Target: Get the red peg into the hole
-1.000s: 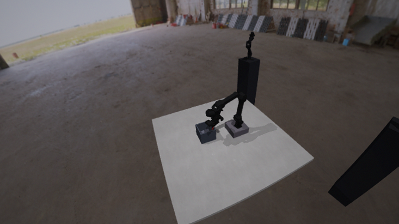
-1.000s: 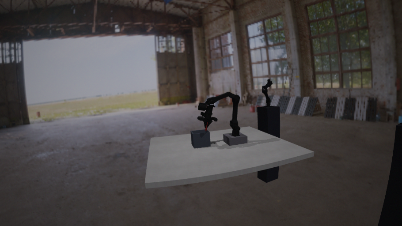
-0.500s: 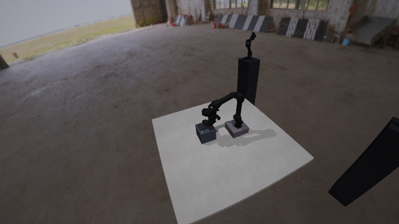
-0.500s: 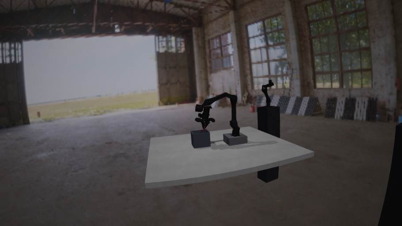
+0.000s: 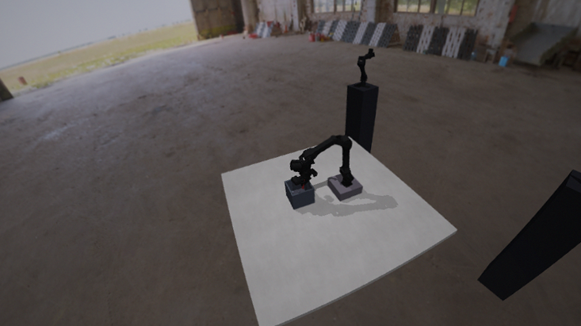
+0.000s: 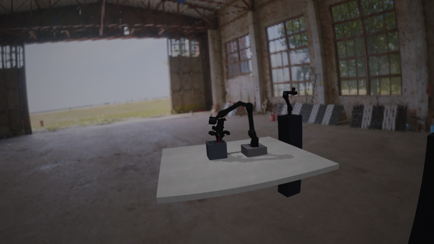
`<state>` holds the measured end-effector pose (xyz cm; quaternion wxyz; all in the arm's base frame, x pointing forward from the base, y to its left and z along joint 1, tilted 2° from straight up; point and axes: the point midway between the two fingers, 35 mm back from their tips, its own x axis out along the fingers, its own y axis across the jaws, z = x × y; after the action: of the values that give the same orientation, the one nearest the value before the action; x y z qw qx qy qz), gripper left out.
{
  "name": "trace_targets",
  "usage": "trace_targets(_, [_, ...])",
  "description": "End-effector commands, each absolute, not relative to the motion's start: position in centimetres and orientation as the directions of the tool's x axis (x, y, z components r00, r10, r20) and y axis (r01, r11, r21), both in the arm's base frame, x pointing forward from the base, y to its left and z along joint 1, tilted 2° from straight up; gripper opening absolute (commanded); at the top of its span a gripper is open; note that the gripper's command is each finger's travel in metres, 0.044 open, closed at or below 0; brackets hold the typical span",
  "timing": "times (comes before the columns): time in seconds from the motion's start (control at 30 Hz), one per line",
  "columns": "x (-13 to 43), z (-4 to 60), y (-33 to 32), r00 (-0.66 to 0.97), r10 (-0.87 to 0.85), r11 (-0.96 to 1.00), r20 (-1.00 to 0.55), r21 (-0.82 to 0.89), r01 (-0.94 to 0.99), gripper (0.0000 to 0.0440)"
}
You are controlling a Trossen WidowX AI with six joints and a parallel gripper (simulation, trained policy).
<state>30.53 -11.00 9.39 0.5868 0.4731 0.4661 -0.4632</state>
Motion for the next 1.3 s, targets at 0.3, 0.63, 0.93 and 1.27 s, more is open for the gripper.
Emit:
trace_targets(0.3, [31.5,6.6,-12.6,0.139,-0.083,0.142,-0.987,0.126,0.982,0.0003])
trace_targets(0.63, [32.1,4.2,-13.0,0.128,-0.071,0.183,-0.989,0.113,0.977,0.0])
trace_targets(0.93, [32.4,3.1,-13.3,0.094,-0.06,0.213,-0.994,0.079,0.974,0.0123])
trace_targets(1.27, [32.9,4.5,-13.4,0.114,0.04,0.206,-0.993,0.12,0.971,0.0177])
